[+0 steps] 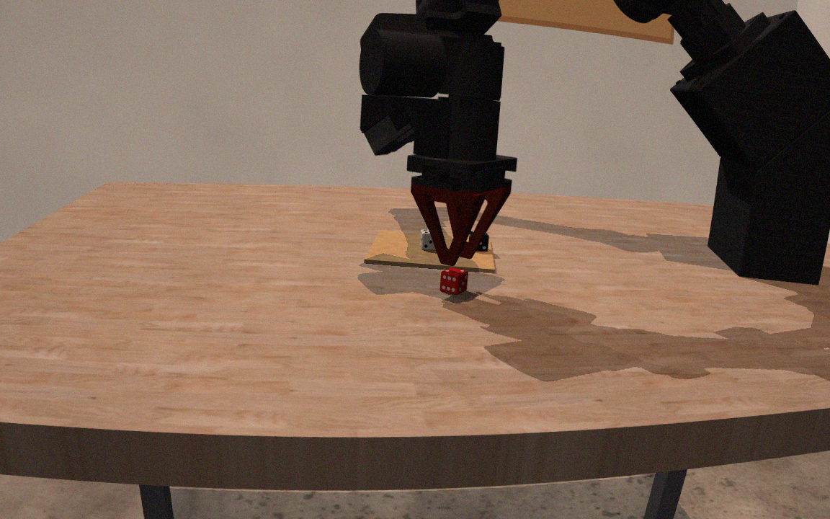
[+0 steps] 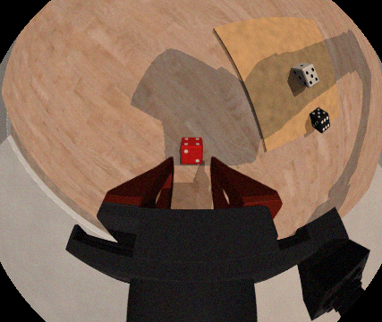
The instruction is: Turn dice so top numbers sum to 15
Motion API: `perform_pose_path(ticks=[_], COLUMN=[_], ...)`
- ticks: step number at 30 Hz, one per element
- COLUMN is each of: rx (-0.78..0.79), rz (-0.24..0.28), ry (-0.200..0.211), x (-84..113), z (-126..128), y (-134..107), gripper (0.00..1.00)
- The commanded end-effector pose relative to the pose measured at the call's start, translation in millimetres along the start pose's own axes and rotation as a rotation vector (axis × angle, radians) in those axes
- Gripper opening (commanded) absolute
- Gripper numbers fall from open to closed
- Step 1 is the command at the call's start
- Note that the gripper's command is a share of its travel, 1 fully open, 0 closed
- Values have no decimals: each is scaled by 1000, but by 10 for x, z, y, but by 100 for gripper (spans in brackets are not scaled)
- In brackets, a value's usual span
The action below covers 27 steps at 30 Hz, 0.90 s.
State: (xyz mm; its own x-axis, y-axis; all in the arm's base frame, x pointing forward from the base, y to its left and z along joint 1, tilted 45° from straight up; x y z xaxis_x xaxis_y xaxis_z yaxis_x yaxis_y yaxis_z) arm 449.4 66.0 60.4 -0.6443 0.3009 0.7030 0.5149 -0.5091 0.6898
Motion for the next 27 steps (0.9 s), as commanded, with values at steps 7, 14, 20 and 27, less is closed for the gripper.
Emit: perform_pose_path(ticks=[7, 14, 20, 27], rx=[1, 1, 0, -1], rz=[0, 0, -2, -7], ry=[2, 2, 0, -2], x=[-26, -26, -46, -111], z=[19, 19, 8, 5], y=[-59, -59, -35, 30], gripper=[34, 34, 34, 34])
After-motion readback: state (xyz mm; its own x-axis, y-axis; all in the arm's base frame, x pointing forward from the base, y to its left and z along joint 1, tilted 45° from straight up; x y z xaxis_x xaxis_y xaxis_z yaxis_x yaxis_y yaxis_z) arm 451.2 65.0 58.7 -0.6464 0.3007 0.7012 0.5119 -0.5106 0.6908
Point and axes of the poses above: the point where the finger pads meet when closed, its own x axis back along the fingers, its own z axis across the jaws, y = z × x, the point moved 1 cm from there along x, back along the fingers, and after that the axes turned 9 degrees about x, right-handed, at the moved point
